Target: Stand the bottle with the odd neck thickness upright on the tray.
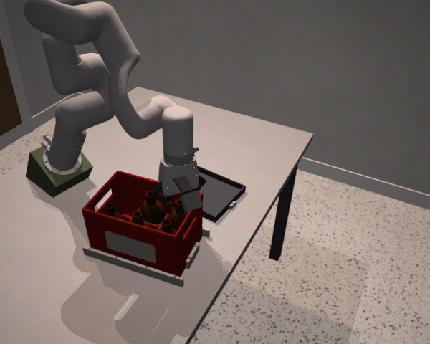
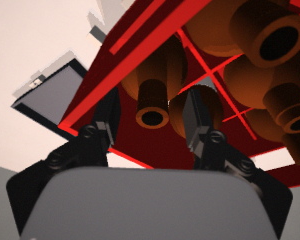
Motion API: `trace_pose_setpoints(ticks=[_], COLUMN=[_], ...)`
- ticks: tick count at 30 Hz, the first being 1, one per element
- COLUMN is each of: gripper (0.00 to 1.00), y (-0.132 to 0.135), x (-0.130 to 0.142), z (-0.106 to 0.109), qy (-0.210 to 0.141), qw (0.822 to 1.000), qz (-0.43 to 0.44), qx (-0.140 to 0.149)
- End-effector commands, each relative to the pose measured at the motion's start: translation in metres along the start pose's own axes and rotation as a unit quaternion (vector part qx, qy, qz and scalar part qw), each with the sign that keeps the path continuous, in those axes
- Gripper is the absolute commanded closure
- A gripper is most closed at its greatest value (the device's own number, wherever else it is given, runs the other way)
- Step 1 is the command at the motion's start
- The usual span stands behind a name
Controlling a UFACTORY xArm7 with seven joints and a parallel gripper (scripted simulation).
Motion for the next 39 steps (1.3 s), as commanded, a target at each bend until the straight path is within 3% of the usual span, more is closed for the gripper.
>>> trace_pose_setpoints(ticks=[1,9,31,39], gripper=[0.35,0.35,0.35,0.35], y=[-0.001,-0.001,0.0,0.0], x=[-0.001,-0.001,-0.001,-0.001], z=[0.004,0.015,0.077,0.085], qy=[0.002,0.002,0.002,0.002], qw=[1.0,1.0,1.0,1.0], qz=[0.0,0.0,0.0,0.0], qx=[-0.001,-0.001,-0.001,-0.001])
Point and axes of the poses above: the point where the finger pads meet when closed, its own z axis back along the fingers, its own y axis across the jaws, x = y × z, the point moved 8 cm from there along z, back along the fingers, and after that the axes turned 11 degrees about z, right-handed, at the moved point
